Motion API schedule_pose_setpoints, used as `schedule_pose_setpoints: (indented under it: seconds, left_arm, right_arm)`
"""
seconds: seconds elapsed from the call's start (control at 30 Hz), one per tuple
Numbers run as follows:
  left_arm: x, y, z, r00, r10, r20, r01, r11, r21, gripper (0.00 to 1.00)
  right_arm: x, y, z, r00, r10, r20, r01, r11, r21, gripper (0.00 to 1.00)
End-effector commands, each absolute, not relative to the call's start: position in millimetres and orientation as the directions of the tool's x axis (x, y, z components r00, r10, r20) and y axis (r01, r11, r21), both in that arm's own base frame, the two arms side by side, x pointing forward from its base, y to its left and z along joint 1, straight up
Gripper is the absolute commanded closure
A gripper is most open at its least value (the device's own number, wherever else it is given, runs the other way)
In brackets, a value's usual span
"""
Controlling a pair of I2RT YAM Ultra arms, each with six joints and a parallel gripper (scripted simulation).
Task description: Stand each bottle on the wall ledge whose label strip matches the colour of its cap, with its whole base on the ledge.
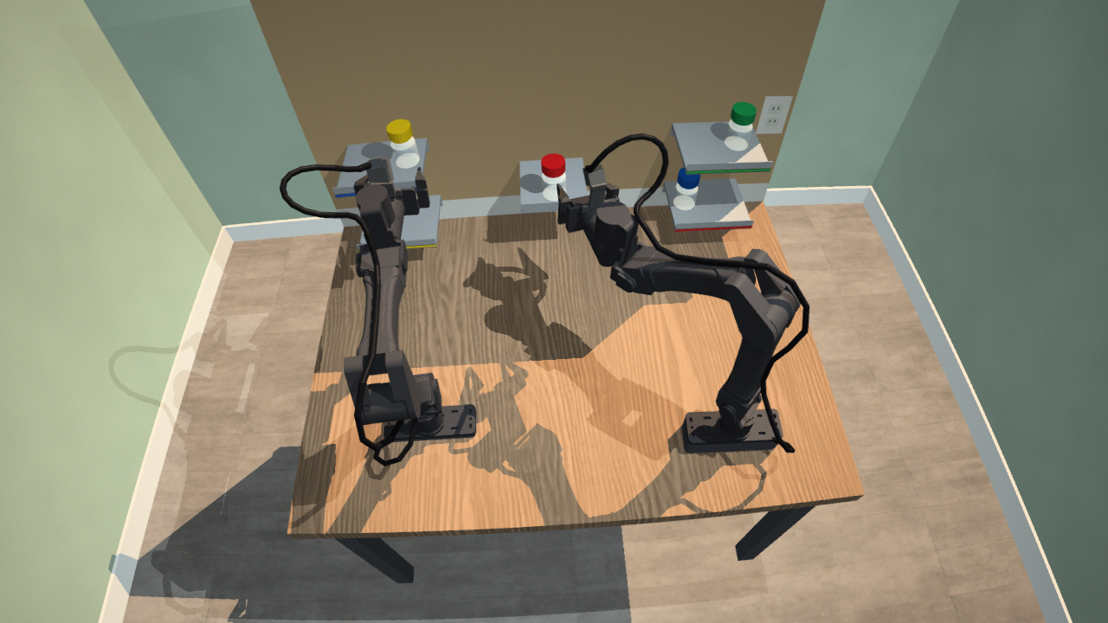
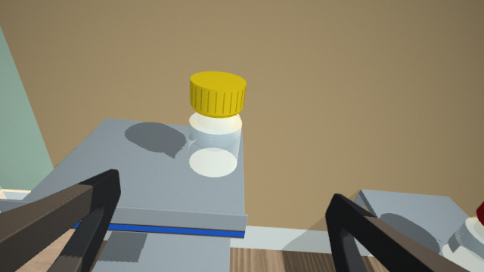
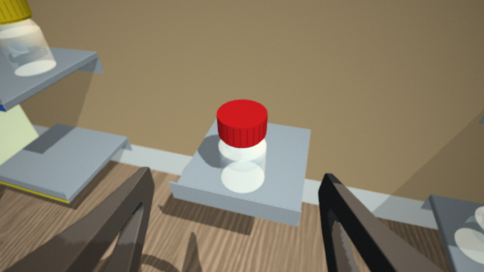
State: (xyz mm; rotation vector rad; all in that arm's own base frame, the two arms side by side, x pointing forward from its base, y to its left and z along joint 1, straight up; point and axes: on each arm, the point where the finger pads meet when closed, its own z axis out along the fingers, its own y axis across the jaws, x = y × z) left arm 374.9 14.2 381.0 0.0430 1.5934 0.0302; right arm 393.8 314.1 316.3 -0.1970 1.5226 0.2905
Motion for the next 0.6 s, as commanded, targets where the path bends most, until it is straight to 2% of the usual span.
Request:
schedule_pose_setpoints:
  seconds: [0.0, 0.2, 0.57]
  left_arm:
    - [357.0, 35.2, 356.7, -0.024, 0.111, -0.994, 0.012, 0.994, 0.111, 0.00]
    - [339.2, 75.3, 305.1, -0.090, 0.157, -0.984, -0.046, 0.986, 0.161, 0.00]
    - [325.4, 109.9, 258.8, -0.170, 0.156, -0.973, -0.106, 0.979, 0.175, 0.00]
  right_arm:
    - [408.3, 320.6, 322.5, 0.075, 0.099, -0.992, -0.327, 0.943, 0.070, 0.19]
    - [453.2, 335.0, 270.4, 0.057, 0.058, -0.997, -0.318, 0.947, 0.037, 0.19]
    - [495.6, 347.0, 219.3, 0.032, 0.020, -0.999, -0.304, 0.953, 0.009, 0.19]
